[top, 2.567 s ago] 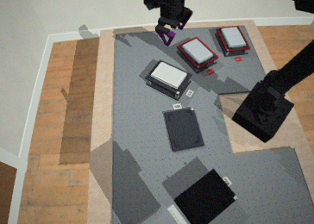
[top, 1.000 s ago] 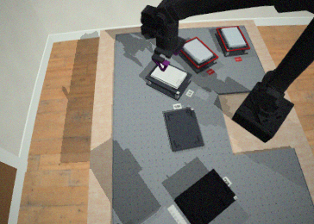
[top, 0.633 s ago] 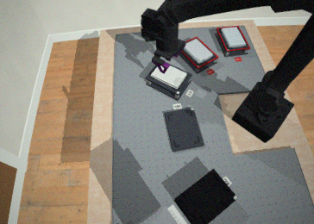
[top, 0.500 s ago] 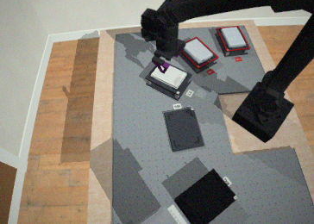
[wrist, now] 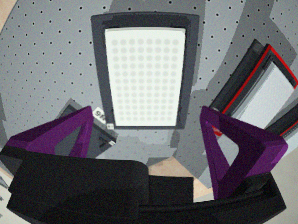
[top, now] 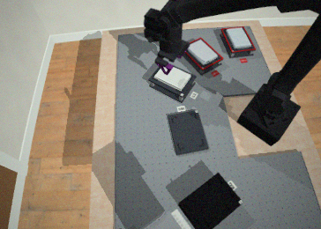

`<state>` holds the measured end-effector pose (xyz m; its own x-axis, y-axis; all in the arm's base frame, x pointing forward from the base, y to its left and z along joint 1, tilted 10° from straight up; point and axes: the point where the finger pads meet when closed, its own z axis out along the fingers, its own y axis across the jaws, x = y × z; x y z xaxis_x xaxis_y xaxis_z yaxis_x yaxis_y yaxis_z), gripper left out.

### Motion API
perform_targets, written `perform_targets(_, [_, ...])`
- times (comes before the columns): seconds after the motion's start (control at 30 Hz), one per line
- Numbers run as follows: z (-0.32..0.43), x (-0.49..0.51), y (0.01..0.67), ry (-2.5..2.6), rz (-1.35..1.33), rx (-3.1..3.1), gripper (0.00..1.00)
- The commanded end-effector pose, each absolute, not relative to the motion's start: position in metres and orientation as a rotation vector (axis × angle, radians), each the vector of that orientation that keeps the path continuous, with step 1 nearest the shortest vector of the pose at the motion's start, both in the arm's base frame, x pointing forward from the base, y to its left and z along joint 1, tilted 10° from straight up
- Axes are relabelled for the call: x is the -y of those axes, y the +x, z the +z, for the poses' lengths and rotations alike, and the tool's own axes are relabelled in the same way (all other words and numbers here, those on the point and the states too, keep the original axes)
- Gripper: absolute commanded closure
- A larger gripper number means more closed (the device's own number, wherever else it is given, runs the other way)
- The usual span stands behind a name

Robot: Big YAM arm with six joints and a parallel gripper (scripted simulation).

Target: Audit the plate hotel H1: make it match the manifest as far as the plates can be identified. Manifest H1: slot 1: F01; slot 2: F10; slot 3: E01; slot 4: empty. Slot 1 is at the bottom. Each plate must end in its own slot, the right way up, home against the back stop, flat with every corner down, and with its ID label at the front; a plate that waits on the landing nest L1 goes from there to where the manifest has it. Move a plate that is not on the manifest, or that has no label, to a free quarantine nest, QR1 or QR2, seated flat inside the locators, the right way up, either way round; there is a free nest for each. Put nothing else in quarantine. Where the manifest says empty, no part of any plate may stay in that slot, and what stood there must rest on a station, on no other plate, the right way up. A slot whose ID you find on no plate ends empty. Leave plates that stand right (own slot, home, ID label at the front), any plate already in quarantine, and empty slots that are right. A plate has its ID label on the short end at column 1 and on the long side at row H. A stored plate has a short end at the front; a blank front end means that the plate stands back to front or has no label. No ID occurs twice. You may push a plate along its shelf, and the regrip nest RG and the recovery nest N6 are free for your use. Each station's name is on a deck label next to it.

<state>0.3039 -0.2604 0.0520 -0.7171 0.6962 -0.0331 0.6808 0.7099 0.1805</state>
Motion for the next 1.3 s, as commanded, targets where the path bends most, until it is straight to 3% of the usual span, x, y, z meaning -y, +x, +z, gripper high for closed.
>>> perform_targets(0.0, [0.047, 0.258, 0.31, 1.129, 0.23, -2.81, 0.0])
perform_targets(1.27, [0.002, 0.252, 0.316, 1.129, 0.23, -2.811, 0.0])
